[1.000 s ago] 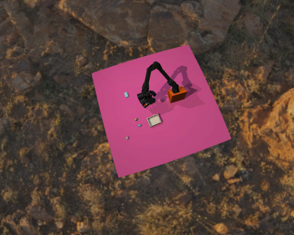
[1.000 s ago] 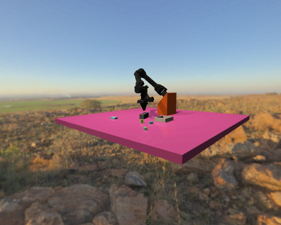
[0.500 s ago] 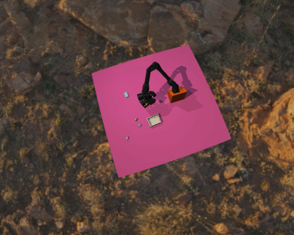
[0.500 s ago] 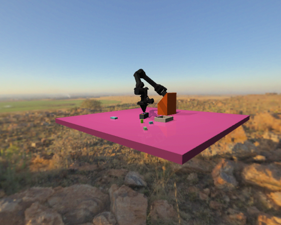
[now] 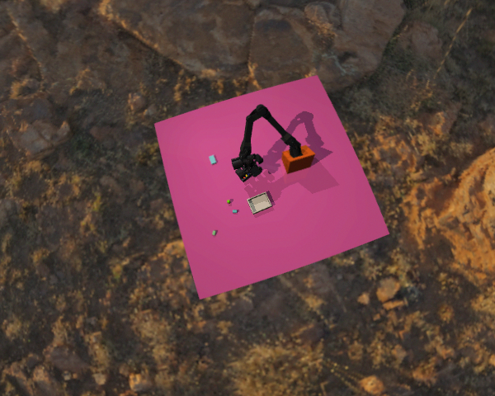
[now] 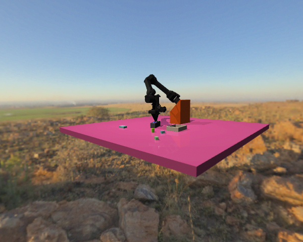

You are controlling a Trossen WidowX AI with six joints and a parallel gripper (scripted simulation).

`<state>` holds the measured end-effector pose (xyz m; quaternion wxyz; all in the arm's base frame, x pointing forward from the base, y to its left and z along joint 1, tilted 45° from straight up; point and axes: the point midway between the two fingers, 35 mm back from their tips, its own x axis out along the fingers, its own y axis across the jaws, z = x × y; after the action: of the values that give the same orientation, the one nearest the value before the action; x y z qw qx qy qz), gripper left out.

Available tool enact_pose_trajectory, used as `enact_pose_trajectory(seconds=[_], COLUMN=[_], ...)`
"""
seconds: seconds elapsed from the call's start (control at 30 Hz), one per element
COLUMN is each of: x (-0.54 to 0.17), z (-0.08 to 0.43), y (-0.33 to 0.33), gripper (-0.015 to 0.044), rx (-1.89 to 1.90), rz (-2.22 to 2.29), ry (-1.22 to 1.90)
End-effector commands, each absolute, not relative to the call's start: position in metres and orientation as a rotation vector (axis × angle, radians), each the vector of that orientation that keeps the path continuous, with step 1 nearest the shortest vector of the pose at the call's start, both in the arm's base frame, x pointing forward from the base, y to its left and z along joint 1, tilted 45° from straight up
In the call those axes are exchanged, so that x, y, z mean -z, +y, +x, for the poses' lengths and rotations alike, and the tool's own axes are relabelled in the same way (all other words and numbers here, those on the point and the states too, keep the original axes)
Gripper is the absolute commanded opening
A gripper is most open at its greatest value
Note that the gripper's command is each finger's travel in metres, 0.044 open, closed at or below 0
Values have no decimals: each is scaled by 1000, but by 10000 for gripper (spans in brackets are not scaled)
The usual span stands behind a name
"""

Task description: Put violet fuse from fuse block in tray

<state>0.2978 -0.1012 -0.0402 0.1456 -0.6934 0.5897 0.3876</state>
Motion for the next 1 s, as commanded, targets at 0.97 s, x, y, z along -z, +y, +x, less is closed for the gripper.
enact_pose_trajectory(seconds=[0.97], x=[47], z=[298], y=[-108], gripper=[0], rx=[-1114], rz=[-1997], ry=[1698])
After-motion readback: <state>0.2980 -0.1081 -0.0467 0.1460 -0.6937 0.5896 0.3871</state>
